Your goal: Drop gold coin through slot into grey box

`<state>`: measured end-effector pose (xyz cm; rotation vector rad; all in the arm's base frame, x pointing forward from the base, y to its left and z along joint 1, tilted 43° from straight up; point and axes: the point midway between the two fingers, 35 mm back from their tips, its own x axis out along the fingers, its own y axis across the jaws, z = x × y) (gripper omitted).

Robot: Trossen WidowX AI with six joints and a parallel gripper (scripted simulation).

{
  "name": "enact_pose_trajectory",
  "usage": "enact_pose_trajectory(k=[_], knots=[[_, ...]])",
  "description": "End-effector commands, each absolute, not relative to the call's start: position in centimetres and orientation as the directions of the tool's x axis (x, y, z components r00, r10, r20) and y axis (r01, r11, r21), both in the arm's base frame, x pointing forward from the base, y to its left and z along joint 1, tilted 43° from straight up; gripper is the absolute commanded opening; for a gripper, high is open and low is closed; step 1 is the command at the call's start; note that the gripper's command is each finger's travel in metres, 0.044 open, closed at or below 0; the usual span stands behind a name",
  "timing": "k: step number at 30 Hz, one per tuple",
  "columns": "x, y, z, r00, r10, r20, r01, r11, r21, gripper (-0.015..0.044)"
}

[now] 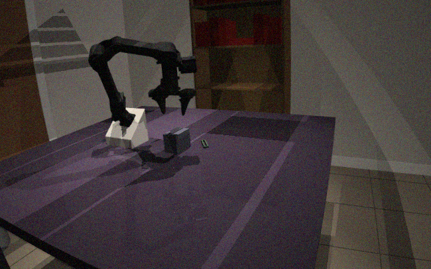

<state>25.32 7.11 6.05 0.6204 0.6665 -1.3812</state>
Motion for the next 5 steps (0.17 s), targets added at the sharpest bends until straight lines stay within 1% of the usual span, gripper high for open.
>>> enact_pose_trajectory(k=[1,5], knots=[[25.29,7.31,6.41,0.065,-0.666,-0.743,0.997,0.082,0.013,0.044],[25.29,7.31,6.41,0.065,-0.666,-0.743,0.997,0.082,0.013,0.044]])
